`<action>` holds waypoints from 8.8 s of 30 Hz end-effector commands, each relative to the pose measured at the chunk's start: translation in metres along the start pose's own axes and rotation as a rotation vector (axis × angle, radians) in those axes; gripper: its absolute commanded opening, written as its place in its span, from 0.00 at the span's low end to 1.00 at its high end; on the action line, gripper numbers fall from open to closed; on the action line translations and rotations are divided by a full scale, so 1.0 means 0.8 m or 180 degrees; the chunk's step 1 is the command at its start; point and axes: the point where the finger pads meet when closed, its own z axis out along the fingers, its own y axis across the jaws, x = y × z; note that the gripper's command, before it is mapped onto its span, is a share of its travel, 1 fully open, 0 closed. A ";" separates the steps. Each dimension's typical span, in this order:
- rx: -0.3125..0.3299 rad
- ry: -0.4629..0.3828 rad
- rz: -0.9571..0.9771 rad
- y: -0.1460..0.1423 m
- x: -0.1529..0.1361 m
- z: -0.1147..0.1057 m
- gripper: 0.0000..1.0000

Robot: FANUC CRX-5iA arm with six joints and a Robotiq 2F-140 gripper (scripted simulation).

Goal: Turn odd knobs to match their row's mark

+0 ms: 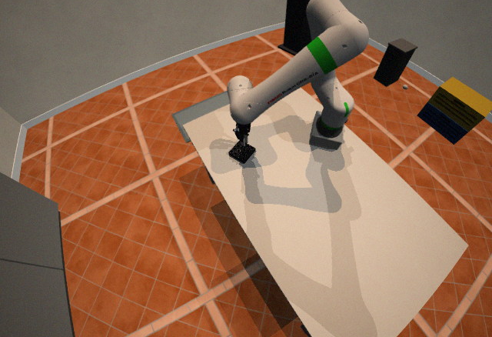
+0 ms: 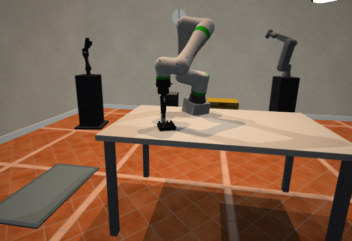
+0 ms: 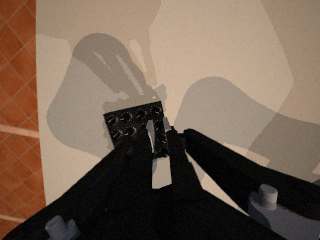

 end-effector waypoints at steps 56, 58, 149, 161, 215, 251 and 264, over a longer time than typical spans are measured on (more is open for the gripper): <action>0.0001 0.0001 0.0000 0.000 0.000 0.001 0.05; 0.0001 0.0001 0.0000 0.000 0.000 0.001 0.05; 0.0000 0.0001 -0.3759 0.000 0.000 0.001 0.05; 0.0000 0.0001 -0.4447 0.000 0.000 0.001 0.05; -0.0001 0.0001 -0.5278 0.000 0.000 0.001 0.12; -0.0001 0.0001 -0.5278 0.000 0.000 -0.044 0.12; -0.0001 0.0001 -0.5278 0.000 0.000 -0.047 0.12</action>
